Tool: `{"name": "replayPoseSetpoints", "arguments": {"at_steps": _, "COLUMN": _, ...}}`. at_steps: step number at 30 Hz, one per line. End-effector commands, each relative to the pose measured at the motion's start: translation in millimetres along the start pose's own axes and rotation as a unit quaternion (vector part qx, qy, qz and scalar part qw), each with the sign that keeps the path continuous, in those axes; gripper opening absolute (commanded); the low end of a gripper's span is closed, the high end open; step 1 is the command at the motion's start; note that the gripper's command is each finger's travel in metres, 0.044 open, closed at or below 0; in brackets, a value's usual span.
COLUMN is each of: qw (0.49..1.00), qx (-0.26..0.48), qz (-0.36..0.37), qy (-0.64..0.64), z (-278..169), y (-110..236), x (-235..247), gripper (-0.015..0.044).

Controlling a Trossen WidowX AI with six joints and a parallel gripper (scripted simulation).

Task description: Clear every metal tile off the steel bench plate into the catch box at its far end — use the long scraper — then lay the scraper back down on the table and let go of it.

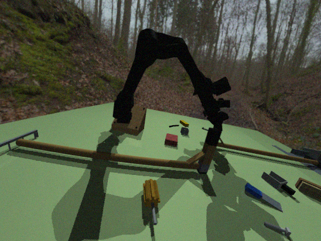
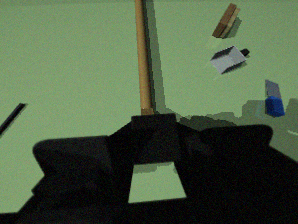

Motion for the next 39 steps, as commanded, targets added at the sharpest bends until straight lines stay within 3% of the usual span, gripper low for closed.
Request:
{"name": "replayPoseSetpoints", "arguments": {"at_steps": 1, "qw": 1.0, "qx": -0.005, "qz": 0.003, "qy": -0.001, "z": 7.3, "y": -0.3, "x": 1.3, "gripper": 0.0}}
{"name": "replayPoseSetpoints", "arguments": {"at_steps": 39, "qw": 1.0, "qx": -0.006, "qz": 0.003, "qy": -0.002, "z": 39.4, "y": -22.7, "x": 10.8, "gripper": 0.0}}
Point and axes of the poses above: the point midway between the two fingers, 35 mm back from their tips, its own y axis back along the fingers, its own x axis across the jaws, z = x × y, the point moved 10 cm from there along y, back along the fingers, and after that the axes turned 15 degrees about -y, right-handed, at the moved point
